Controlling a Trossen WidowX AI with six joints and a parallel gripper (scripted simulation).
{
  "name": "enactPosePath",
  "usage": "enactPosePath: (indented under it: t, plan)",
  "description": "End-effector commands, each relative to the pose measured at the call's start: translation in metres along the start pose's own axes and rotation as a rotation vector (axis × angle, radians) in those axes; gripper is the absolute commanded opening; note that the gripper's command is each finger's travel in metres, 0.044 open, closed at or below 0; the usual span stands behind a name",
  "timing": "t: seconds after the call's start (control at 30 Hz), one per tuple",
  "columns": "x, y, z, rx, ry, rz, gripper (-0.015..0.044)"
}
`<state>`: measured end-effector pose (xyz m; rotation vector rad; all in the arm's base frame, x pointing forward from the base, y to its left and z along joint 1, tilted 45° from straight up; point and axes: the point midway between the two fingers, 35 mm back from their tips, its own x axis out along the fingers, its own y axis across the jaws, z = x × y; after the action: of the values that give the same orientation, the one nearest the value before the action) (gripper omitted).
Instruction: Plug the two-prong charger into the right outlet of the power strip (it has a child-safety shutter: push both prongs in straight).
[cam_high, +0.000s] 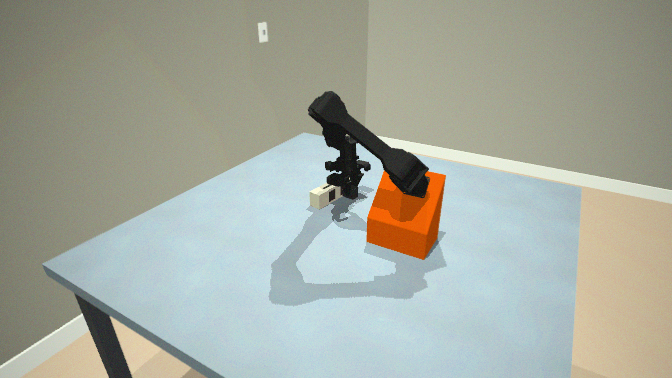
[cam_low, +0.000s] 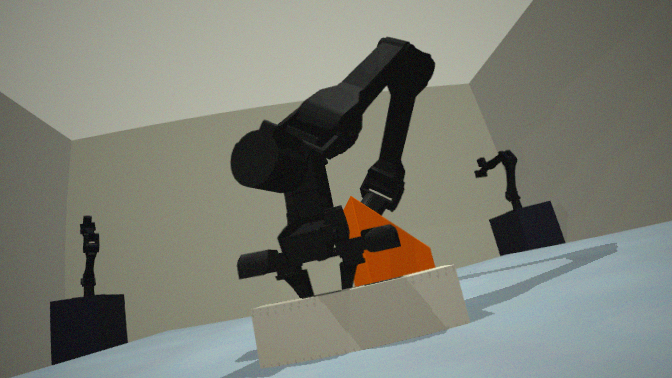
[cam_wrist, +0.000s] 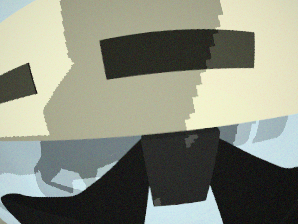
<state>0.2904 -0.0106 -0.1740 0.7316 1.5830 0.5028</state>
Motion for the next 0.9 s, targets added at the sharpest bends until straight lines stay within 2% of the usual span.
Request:
enactPosePath:
  t: [0.0, 0.87]
  plan:
    - [-0.0007, 0.0007, 0.0028, 0.003, -0.005, 0.005, 0.0]
    - [-0.0012, 0.0007, 0.0106, 0.002, -0.005, 0.005, 0.0]
